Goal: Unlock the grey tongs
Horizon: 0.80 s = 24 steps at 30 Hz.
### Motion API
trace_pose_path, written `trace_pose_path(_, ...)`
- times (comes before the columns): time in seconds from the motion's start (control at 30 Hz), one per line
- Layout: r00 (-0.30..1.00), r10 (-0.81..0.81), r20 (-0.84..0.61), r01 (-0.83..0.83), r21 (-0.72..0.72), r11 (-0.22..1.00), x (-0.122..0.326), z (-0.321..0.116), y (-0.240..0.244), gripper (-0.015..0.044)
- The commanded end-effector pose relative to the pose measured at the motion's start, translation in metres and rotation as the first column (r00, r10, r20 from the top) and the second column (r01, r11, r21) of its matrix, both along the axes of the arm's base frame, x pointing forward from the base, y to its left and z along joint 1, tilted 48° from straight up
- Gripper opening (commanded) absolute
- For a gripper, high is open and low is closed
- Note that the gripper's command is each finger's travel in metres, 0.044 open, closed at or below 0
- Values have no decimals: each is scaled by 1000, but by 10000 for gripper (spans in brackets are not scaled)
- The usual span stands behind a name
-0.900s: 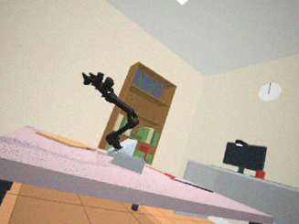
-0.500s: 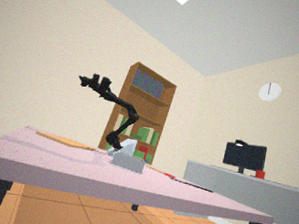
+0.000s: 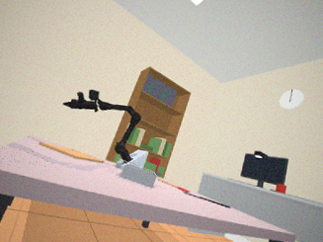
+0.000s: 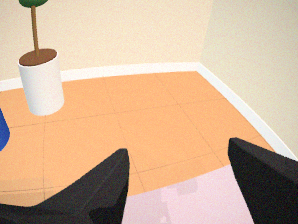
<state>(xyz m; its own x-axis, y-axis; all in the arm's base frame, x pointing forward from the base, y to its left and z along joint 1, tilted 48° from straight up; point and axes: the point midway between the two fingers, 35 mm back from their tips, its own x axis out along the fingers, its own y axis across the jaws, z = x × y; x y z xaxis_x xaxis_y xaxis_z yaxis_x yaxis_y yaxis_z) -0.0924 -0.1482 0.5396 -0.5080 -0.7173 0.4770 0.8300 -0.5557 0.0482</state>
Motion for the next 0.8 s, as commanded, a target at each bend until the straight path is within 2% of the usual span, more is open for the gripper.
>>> trace_pose_path(0.0,995,93,38,-98,156,983,10,-30,-54,260)
trace_pose_path(0.23,961,269,67,-273,396,877,69,-86,-127,260)
trace_pose_path(0.43,908,418,27,-345,616,708,146,-145,-169,260)
trace_pose_path(0.57,851,525,-20,-341,738,582,205,-185,-177,260)
trace_pose_path(0.77,712,693,-117,-270,865,423,291,-237,-158,260)
